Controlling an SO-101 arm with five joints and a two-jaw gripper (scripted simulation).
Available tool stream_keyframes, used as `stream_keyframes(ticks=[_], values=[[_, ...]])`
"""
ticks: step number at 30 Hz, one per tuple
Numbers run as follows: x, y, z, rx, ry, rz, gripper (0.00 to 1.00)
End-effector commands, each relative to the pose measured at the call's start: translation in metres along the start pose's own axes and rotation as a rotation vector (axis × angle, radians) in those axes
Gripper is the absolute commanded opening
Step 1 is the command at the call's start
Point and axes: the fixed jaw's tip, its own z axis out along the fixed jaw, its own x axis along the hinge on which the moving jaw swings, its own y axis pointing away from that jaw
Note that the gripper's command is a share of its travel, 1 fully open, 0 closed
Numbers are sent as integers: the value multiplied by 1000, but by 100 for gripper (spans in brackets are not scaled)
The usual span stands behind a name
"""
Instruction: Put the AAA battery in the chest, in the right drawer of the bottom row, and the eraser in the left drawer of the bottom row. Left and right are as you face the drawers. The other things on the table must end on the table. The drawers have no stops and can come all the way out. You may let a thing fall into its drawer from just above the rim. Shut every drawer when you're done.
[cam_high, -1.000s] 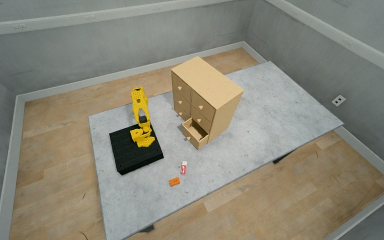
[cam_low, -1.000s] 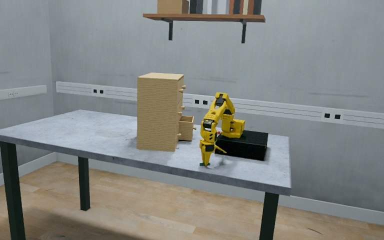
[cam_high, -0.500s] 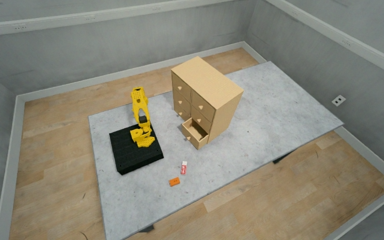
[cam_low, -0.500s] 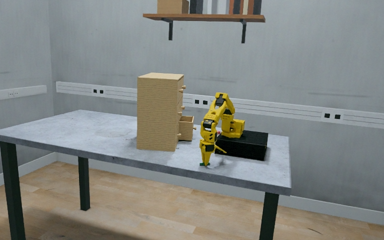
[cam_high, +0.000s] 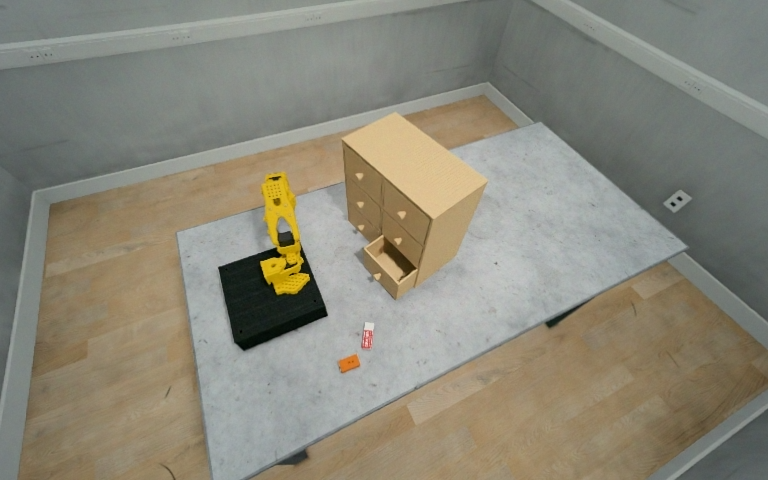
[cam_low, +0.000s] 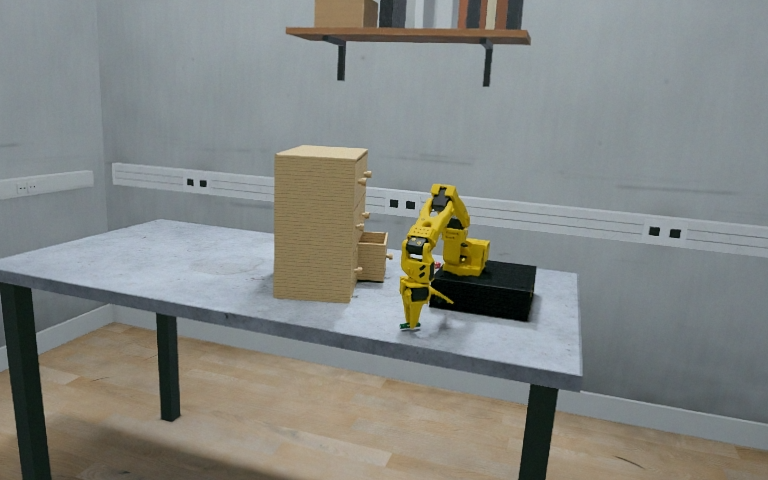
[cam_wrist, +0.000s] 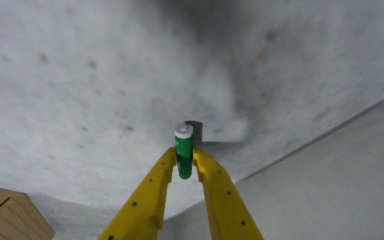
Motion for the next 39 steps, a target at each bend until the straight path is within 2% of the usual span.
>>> stream_keyframes(ticks=[1,19,27,39], values=[[-1,0,-11,0,-2,-6,0],[-2,1,-48,0,-2,-6,0],[-2,1,-48,0,-2,-6,0],[-7,6,-107,97,128,-230,0]])
